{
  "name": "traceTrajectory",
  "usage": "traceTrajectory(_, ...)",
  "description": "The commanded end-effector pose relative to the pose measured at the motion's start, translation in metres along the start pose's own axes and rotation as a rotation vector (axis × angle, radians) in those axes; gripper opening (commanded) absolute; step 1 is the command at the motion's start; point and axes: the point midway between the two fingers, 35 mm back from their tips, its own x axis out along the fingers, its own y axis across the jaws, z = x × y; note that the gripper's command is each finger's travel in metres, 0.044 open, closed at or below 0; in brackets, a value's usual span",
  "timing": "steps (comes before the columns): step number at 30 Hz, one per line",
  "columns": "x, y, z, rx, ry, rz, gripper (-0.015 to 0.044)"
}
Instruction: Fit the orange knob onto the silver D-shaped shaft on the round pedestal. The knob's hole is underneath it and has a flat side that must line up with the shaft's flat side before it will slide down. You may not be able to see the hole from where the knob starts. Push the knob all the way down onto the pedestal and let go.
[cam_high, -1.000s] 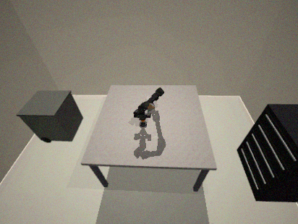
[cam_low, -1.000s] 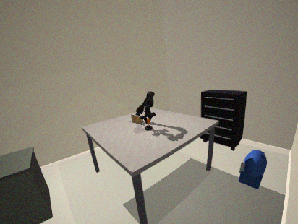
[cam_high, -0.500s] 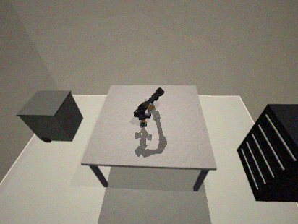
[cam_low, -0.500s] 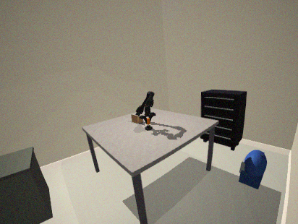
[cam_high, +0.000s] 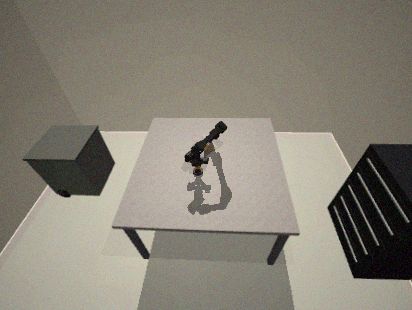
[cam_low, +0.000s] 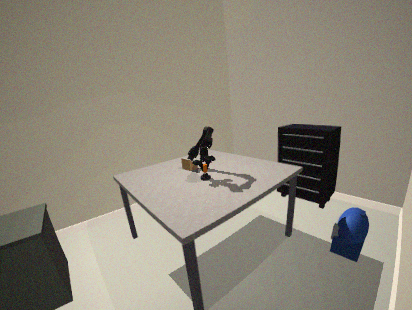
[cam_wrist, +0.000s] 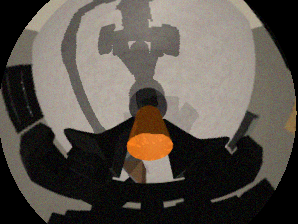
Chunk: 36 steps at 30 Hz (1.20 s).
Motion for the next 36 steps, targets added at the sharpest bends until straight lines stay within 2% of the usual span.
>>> traceTrajectory(1,-0.0001,0.0002,-0.0013,0.005,-0.001,0.001,0.0)
traceTrajectory(14,-0.0047,0.0024,-0.0018,0.014,0.0,0.001,0.0)
traceTrajectory(21,-0.0061,0.0029,-0.0013,0.215,0.0,0.001,0.0)
traceTrajectory(36,-0.0022,-0.0004,0.0043,0.214,-0.001,0.001,0.0)
